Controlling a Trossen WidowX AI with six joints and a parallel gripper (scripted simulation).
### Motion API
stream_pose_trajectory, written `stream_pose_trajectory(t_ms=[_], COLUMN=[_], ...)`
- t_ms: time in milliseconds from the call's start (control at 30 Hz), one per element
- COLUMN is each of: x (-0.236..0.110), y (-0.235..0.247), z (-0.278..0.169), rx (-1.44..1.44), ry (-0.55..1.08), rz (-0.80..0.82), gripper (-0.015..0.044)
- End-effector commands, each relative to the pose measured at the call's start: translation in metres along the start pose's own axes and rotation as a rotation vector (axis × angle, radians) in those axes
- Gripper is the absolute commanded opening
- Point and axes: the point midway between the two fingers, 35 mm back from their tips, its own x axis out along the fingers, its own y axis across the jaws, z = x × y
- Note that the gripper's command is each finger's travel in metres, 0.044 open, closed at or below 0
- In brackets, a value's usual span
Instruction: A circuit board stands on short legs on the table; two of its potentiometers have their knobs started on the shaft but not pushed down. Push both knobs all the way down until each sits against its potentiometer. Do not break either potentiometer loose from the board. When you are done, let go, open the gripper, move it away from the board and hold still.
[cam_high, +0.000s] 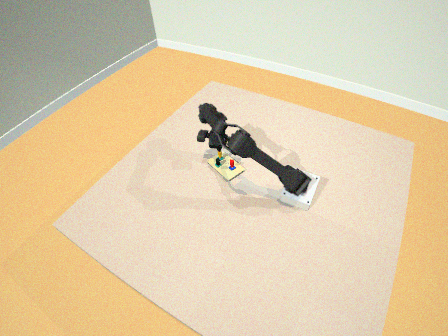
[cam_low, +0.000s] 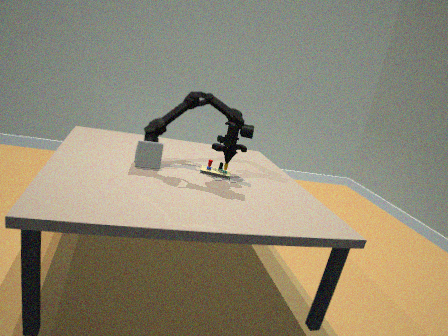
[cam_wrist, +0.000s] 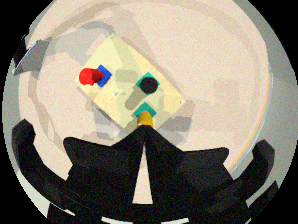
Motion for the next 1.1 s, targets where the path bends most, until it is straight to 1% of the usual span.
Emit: stream_pose_trajectory(t_ms=[0,1067], x=[0.0075,0.0115], y=[-0.0018,-0.0018], z=[0.0014,0.0015], rx=[-0.011,-0.011], ry=[0.0,0.0], rz=[0.008,0.008], gripper=[0.0,0.0])
